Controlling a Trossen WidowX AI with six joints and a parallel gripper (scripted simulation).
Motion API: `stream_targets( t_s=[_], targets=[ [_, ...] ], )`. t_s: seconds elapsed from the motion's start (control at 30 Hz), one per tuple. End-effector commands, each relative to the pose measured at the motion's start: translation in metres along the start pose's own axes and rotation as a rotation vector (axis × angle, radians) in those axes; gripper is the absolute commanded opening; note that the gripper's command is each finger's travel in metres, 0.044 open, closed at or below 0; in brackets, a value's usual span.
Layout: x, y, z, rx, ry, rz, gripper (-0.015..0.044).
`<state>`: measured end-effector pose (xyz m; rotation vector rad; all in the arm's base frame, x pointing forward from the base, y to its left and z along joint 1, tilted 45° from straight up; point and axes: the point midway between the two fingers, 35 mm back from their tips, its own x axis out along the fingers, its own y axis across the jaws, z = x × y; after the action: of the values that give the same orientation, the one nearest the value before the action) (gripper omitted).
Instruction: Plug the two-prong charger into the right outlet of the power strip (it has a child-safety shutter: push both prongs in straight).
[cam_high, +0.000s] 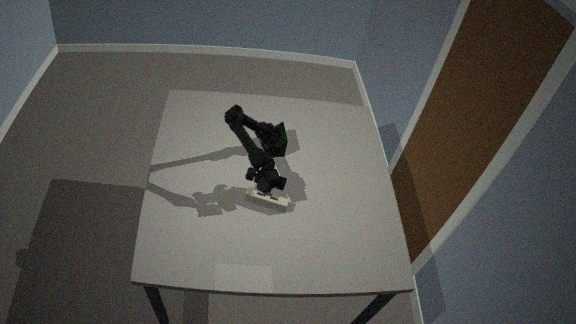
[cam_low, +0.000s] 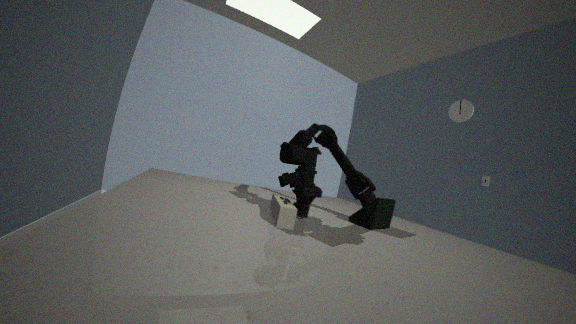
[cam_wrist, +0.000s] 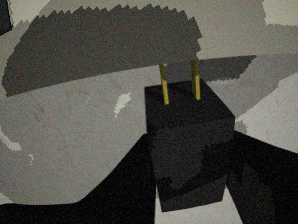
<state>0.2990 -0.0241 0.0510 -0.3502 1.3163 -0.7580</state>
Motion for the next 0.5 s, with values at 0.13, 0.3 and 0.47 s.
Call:
stream_targets(
  t_s=[0.13, 0.3, 0.47],
  targets=[
    [-0.0008, -0.0006, 0.0025, -0.004, -0.002, -0.003, 0.0000],
    [-0.0009, -0.0007, 0.0036, -0.004, -0.002, -0.003, 0.0000],
    [-0.0010, -0.0007, 0.0046, -0.004, -0.002, -0.003, 0.0000]
  ],
)
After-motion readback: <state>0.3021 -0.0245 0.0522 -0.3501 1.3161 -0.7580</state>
